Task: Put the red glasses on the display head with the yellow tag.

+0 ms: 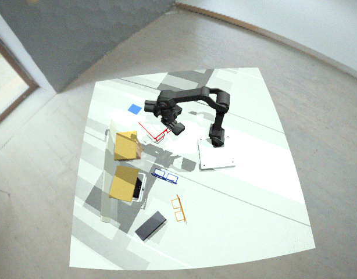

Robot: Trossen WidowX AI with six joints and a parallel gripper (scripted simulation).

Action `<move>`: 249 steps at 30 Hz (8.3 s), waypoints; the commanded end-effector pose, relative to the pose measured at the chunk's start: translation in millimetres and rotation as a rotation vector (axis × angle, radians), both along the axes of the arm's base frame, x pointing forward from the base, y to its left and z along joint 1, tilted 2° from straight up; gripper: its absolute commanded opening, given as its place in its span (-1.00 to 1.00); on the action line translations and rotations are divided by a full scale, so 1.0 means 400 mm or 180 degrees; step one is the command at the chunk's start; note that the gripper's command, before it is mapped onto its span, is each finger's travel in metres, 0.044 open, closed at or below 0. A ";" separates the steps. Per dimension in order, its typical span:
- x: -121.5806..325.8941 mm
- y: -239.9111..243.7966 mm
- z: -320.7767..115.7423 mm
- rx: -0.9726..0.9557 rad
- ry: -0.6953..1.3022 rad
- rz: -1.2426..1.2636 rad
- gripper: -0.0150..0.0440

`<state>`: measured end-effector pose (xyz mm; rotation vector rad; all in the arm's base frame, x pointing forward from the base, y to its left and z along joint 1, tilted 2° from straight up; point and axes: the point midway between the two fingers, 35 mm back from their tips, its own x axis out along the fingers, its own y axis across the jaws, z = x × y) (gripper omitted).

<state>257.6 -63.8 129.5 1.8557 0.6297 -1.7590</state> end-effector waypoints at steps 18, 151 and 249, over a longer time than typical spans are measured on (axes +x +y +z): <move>0.024 0.157 0.031 -0.0579 -0.0064 0.0433 -0.49; -0.010 0.378 0.076 -0.1274 -0.0305 0.2305 -0.49; 0.024 0.083 -0.120 -0.0138 -0.0011 0.2862 -0.49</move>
